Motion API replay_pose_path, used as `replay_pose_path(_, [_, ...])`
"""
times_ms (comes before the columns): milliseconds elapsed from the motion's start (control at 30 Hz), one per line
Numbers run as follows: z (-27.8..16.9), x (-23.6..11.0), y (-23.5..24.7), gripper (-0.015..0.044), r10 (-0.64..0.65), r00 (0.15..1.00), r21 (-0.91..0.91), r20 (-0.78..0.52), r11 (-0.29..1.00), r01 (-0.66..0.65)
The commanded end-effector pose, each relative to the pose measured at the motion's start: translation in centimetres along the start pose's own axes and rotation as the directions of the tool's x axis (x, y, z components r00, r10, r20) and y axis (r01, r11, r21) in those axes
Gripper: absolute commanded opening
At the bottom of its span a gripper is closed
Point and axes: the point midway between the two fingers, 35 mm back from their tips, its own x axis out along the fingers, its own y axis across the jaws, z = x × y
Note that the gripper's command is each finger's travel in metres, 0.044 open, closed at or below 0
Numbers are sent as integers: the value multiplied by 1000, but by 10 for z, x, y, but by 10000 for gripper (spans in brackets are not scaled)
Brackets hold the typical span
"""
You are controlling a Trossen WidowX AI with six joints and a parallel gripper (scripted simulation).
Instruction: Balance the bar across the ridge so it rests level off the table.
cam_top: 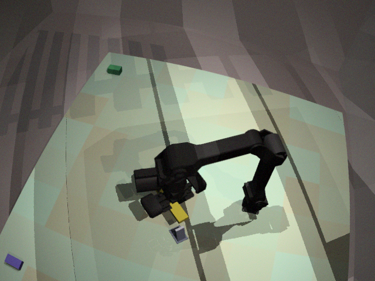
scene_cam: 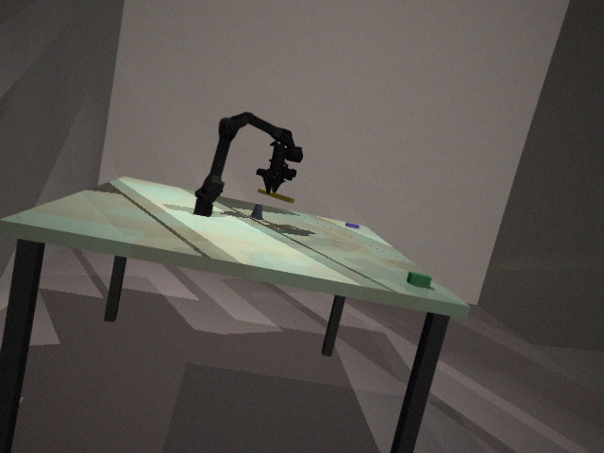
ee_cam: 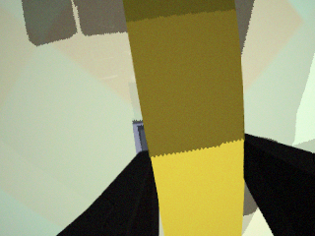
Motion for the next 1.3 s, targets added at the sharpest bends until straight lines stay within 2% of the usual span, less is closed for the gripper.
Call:
replay_pose_path(0, [-15,-1,4,0,9,1000,15,-1,1000,-9])
replay_pose_path(633, [-86,-1,12,0,10,1000,64,-7,998,-10])
replay_pose_path(1267, [-90,24,13,0,10,1000,65,-8,998,-10])
